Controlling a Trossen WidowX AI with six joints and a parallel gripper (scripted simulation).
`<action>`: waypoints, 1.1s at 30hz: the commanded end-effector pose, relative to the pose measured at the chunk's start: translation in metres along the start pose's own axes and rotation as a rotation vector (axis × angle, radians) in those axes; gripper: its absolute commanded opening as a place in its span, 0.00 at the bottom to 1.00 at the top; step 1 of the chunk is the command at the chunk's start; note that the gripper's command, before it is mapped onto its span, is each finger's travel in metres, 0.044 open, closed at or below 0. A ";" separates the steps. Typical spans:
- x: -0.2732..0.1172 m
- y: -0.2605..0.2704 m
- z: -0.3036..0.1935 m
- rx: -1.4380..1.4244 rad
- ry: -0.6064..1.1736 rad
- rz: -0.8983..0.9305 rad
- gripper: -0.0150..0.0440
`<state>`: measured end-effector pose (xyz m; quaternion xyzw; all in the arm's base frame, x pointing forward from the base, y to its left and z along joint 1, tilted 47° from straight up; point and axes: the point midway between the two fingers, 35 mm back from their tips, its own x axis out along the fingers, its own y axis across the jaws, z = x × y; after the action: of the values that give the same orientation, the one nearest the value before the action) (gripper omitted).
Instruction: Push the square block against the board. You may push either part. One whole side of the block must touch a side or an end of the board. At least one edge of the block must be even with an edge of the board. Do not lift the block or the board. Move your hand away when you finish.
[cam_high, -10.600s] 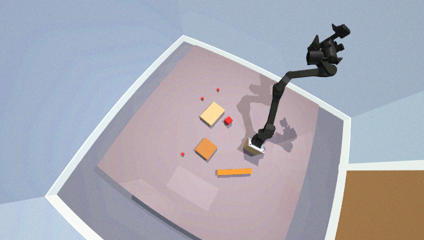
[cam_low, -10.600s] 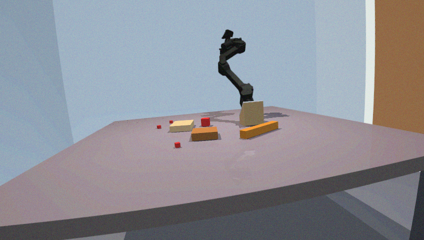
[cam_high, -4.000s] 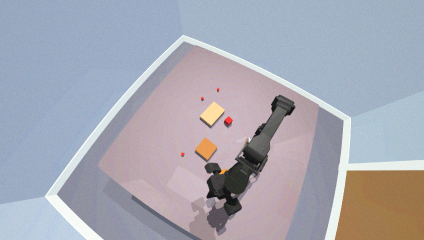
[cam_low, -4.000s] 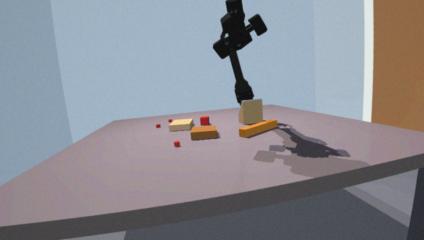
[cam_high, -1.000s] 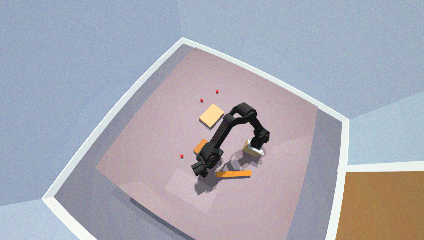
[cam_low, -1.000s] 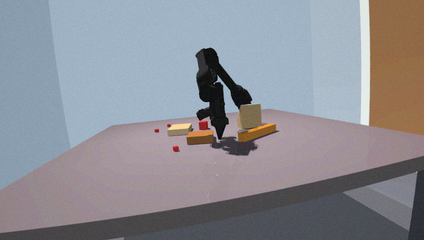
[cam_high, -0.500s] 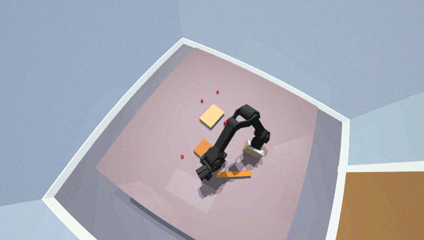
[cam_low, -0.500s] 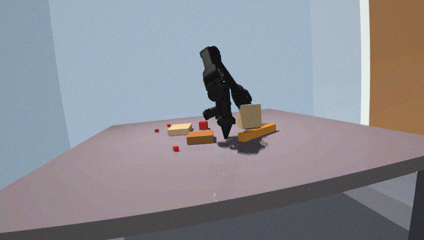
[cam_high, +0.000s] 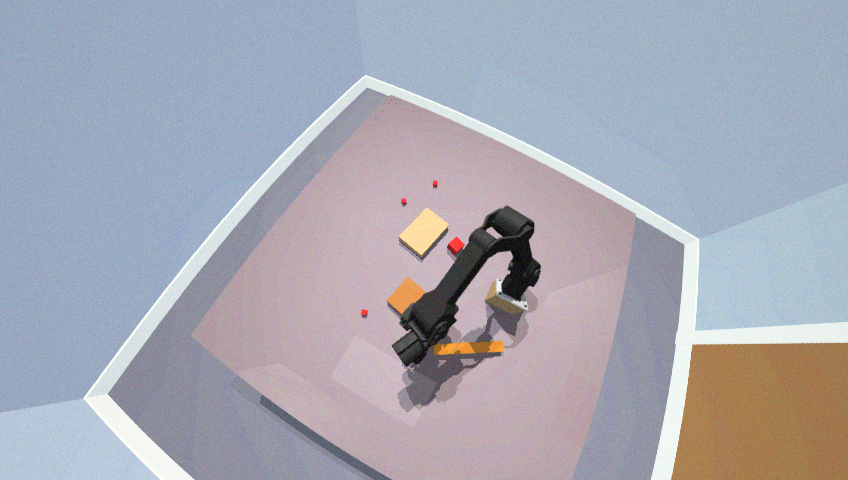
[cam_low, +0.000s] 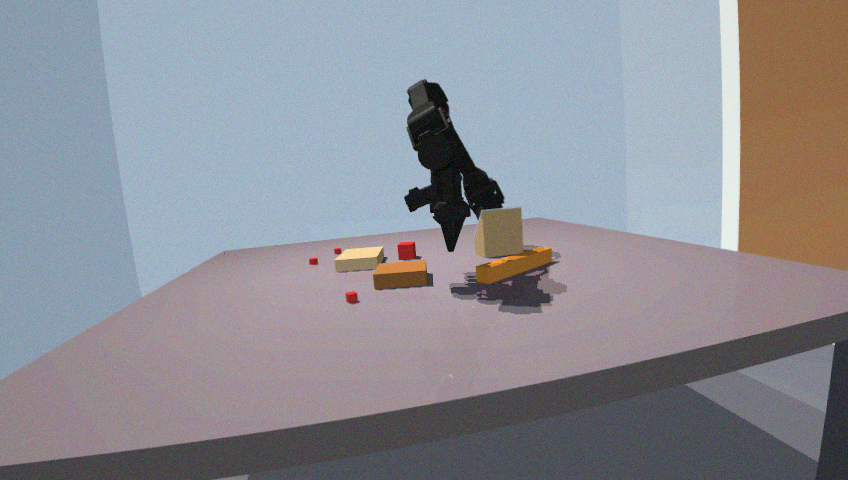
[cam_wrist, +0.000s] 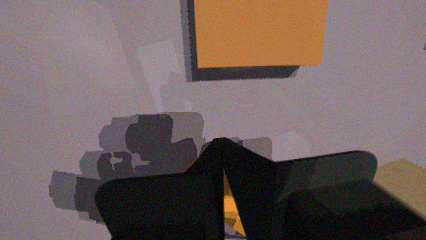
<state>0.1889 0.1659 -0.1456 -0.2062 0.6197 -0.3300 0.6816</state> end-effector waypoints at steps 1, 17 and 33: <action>0.000 -0.008 0.005 0.010 0.001 -0.003 0.25; 0.055 -0.041 0.023 0.049 0.006 -0.015 0.25; 0.053 -0.038 0.044 0.049 0.005 -0.012 0.25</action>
<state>0.2190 0.0955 -0.1514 -0.1912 0.6132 -0.3513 0.6812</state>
